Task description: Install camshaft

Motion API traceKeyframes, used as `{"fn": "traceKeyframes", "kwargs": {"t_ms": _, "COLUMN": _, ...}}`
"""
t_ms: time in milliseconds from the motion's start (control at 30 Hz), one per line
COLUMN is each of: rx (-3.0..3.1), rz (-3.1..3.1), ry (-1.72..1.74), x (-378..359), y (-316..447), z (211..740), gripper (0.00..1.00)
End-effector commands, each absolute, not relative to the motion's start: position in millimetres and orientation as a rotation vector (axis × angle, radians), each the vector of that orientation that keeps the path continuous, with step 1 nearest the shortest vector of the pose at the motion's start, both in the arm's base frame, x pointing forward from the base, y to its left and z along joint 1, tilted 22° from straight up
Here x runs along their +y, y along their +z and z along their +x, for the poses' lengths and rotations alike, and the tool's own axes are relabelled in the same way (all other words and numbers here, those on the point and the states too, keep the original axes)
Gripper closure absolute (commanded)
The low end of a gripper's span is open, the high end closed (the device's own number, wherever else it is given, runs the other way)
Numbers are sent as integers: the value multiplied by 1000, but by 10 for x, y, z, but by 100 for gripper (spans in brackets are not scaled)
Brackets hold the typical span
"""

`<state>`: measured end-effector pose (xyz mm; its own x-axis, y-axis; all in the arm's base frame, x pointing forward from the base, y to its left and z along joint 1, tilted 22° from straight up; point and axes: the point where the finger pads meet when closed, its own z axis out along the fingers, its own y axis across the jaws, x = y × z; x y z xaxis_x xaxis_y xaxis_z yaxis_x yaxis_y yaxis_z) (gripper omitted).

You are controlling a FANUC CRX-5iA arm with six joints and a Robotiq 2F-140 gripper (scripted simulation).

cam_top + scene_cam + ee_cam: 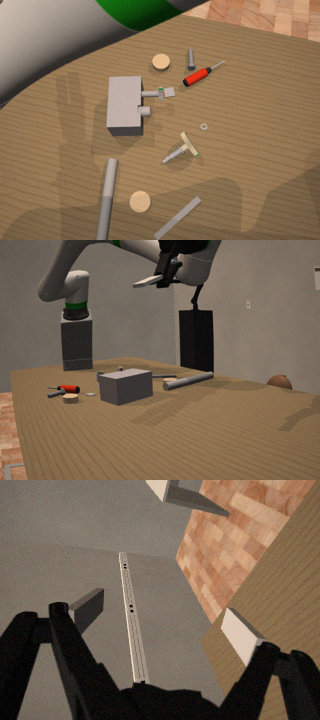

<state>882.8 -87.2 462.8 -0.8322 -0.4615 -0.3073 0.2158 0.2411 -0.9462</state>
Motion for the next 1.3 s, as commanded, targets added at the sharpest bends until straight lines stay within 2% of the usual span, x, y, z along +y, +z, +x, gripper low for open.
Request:
{"fn": "traceKeyframes", "kwargs": {"t_ms": 0, "rx": 1978, "rz": -222, "ry": -1638, "x": -871, "y": 4648, "z": 8823, "gripper": 0}}
{"fn": "traceKeyframes", "kwargs": {"t_ms": 733, "rx": 2002, "rz": -244, "ry": -1643, "x": -900, "y": 4602, "z": 8796, "gripper": 0}}
{"fn": "traceKeyframes", "kwargs": {"t_ms": 1267, "rx": 2440, "rz": -834, "ry": -1603, "x": -1268, "y": 3585, "z": 8135, "gripper": 0}}
